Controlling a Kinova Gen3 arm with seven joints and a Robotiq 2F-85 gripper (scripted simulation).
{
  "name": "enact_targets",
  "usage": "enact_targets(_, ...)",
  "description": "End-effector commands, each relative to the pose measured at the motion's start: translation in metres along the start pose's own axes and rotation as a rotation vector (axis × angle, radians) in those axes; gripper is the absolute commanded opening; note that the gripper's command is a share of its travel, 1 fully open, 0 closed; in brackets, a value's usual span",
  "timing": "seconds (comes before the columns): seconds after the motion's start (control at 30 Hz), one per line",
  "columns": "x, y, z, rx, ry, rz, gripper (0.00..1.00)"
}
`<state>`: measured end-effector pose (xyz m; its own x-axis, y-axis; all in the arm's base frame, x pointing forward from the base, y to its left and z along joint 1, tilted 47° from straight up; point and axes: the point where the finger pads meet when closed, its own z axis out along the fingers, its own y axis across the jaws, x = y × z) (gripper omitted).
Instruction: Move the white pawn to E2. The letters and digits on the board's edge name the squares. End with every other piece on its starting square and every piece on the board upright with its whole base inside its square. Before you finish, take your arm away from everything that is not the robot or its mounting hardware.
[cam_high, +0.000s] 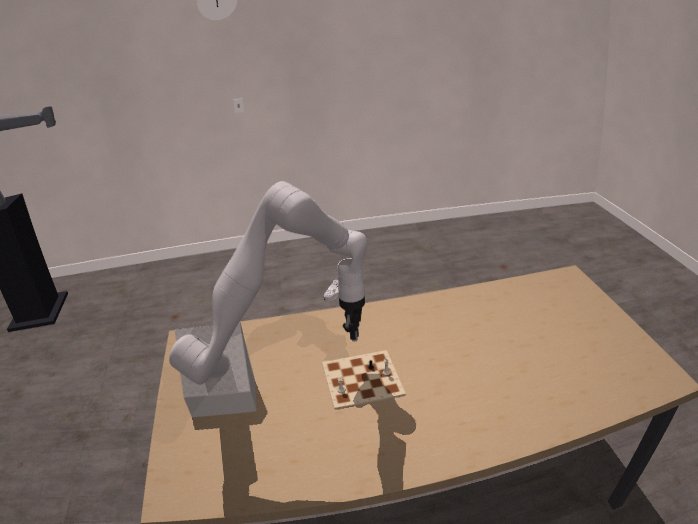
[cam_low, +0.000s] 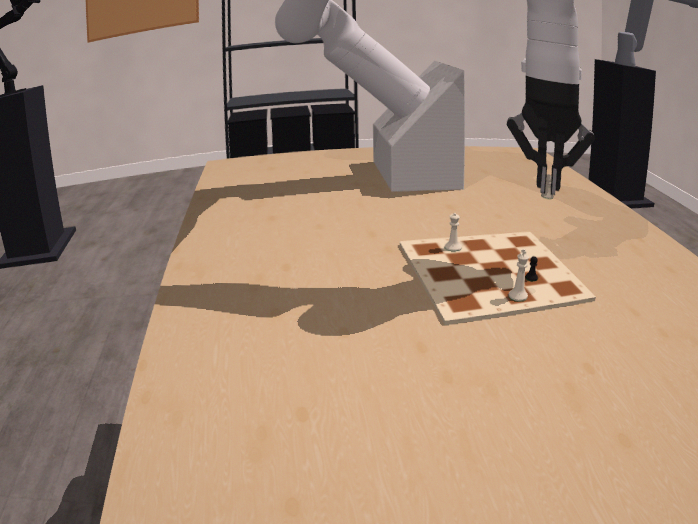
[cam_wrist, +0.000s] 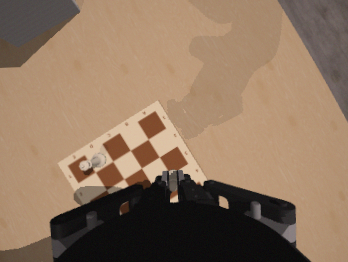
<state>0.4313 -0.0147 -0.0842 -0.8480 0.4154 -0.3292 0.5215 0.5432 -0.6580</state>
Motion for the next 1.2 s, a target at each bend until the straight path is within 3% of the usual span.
enact_targets(0.0,0.000,0.000,-0.001,-0.003,-0.001,0.001,0.00)
enact_targets(0.1,-0.007,-0.012,-0.002,-0.002,-0.004,0.024,0.00)
enact_targets(0.3,-0.036,-0.097,-0.003,-0.002,-0.010,0.182,0.00)
enact_targets(0.37,-0.036,-0.097,-0.003,-0.002,-0.010,0.182,0.00)
enact_targets(0.5,-0.041,-0.142,-0.002,-0.002,-0.002,0.265,0.00)
enact_targets(1.17,-0.041,-0.149,0.002,-0.003,-0.001,0.277,0.00)
